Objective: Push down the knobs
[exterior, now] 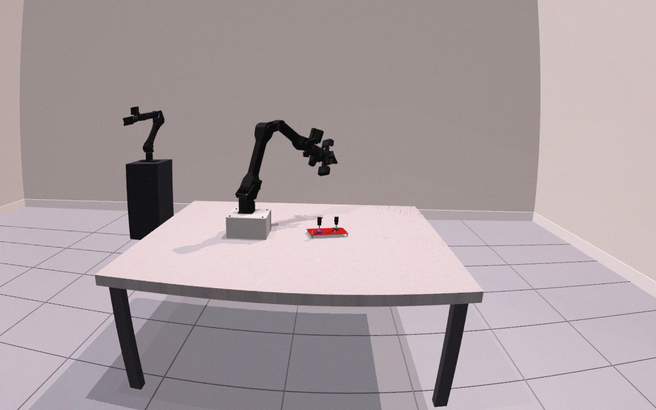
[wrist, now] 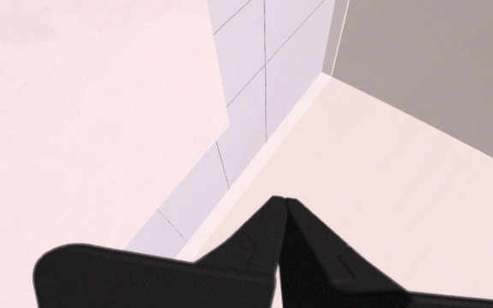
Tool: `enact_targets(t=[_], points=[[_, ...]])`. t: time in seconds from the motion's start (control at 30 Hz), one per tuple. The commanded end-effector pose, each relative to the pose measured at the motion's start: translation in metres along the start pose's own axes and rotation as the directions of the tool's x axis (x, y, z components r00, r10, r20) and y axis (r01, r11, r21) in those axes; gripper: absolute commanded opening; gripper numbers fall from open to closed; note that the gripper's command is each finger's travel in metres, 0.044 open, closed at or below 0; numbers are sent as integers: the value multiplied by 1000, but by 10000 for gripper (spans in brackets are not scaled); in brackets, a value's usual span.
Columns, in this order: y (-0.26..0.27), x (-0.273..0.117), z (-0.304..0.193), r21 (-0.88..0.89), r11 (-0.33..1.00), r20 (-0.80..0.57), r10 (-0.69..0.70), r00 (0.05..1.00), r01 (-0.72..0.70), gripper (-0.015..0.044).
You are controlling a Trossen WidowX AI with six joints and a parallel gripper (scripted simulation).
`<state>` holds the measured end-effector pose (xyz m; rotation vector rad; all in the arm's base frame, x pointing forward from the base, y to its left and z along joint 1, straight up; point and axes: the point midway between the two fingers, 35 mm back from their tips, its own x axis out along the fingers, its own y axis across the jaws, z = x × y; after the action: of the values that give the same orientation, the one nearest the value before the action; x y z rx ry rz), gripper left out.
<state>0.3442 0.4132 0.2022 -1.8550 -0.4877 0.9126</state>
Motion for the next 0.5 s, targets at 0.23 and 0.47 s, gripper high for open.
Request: enact_targets(t=[0.23,0.47], points=[[55,-10,-60,263,948,-60,203,977,-181,0],[94,-24,-99,421,865,-90,339,937,-273,0]])
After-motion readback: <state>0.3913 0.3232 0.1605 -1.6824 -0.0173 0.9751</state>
